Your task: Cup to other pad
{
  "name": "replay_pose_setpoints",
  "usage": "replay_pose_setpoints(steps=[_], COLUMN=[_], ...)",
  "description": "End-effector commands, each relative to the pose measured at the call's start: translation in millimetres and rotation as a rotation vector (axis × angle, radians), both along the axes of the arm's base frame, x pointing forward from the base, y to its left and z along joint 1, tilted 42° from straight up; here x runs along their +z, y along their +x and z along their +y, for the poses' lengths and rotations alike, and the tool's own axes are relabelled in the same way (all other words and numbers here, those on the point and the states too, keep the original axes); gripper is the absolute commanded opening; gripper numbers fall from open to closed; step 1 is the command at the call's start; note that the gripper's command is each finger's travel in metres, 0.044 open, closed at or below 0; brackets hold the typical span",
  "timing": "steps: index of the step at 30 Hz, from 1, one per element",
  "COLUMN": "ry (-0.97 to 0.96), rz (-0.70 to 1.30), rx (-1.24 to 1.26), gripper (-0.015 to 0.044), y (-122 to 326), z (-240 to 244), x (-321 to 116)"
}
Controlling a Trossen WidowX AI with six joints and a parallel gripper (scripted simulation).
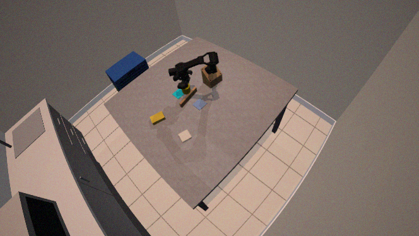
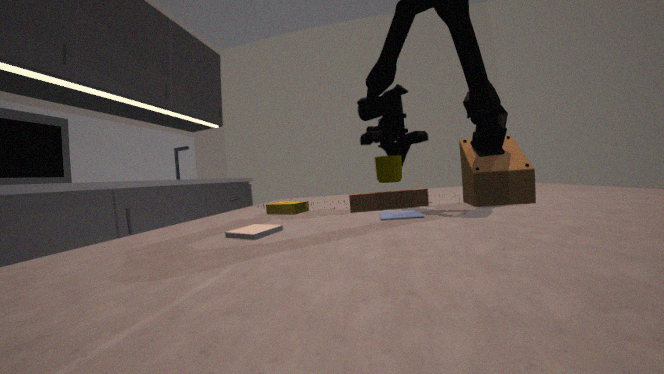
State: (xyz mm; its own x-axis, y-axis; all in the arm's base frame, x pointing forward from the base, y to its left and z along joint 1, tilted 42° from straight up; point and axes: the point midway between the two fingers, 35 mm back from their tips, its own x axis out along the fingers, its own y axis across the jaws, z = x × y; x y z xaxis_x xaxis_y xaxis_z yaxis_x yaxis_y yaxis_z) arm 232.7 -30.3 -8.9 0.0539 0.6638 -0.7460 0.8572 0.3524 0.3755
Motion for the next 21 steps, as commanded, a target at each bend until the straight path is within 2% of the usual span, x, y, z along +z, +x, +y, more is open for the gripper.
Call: replay_pose_setpoints(steps=[1, 21], ry=[-0.008, -0.01], rz=[-0.011, -0.012], rx=[0.001, 0.001], gripper=[0.0, 0.0], y=[5, 13], z=[-9, -38], x=[-5, -27])
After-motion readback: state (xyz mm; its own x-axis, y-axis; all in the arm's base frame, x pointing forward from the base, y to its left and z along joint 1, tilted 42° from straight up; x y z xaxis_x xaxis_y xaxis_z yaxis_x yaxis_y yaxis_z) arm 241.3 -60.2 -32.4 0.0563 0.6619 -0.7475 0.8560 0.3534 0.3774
